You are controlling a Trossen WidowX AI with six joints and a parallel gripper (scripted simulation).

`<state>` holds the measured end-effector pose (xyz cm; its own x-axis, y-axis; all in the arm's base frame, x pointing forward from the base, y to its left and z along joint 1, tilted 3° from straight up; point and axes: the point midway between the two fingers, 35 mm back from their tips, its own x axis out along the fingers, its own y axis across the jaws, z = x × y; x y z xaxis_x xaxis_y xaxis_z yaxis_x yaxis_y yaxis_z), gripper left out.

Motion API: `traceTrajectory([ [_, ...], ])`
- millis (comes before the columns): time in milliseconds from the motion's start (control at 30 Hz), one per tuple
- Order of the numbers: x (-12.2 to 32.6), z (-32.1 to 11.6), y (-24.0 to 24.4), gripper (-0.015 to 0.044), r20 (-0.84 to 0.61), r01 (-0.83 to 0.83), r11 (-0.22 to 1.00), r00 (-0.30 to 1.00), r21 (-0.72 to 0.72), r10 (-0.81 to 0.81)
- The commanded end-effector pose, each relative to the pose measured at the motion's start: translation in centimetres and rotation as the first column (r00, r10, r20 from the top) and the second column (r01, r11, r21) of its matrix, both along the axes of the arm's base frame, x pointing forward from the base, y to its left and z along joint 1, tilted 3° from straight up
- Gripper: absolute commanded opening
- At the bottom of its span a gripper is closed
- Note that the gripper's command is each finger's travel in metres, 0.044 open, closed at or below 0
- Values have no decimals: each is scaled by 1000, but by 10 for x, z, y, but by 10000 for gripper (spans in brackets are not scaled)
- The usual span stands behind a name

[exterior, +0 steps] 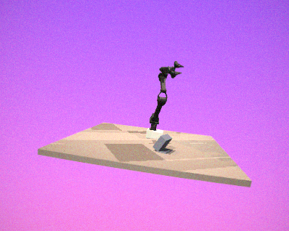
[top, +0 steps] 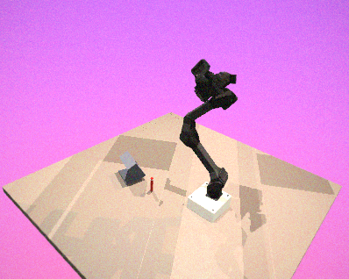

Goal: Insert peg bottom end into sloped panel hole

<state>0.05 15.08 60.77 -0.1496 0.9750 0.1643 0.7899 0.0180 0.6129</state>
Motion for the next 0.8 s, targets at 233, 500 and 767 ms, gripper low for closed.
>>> traceTrajectory([
  [233,-28,5,-6,440,91,-75,996,993,53,70],
  [500,-48,12,-14,440,126,-141,980,984,137,123],
  [767,-81,17,-31,440,226,-244,947,954,206,197],
])
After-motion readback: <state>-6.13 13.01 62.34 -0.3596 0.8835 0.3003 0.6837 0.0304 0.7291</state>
